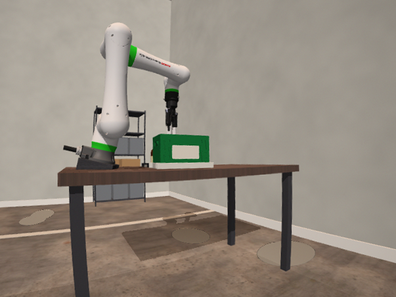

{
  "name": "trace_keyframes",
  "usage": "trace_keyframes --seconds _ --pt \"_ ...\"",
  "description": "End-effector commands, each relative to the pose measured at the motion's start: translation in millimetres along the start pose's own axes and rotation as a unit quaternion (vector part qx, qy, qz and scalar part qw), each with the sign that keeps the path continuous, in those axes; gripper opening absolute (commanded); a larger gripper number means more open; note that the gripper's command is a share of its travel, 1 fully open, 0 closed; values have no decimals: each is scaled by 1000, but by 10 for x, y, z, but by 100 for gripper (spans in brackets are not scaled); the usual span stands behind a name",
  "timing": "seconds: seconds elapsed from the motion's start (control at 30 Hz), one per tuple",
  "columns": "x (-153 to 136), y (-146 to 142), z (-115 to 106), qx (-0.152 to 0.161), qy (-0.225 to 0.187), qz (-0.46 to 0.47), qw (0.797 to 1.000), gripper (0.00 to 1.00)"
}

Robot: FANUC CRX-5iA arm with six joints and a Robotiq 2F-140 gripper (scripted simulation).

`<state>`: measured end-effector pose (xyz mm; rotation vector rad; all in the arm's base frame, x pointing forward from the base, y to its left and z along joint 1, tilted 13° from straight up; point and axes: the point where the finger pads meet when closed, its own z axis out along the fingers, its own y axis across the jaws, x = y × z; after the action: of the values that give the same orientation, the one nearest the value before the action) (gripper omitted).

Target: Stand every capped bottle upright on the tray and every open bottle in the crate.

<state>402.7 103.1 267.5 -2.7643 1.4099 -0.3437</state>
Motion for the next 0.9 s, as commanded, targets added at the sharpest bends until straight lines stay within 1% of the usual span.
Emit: trace_keyframes --seconds 0.0,0.23,0.33,0.8,0.87 --pt "131 -10 -5 0 0 0 1000 38" --pt "364 -24 -10 0 0 0 1000 38" --pt "353 -13 -10 0 0 0 1000 38" --pt "811 78 -13 0 0 0 1000 38" --pt "811 78 -13 0 0 0 1000 38"
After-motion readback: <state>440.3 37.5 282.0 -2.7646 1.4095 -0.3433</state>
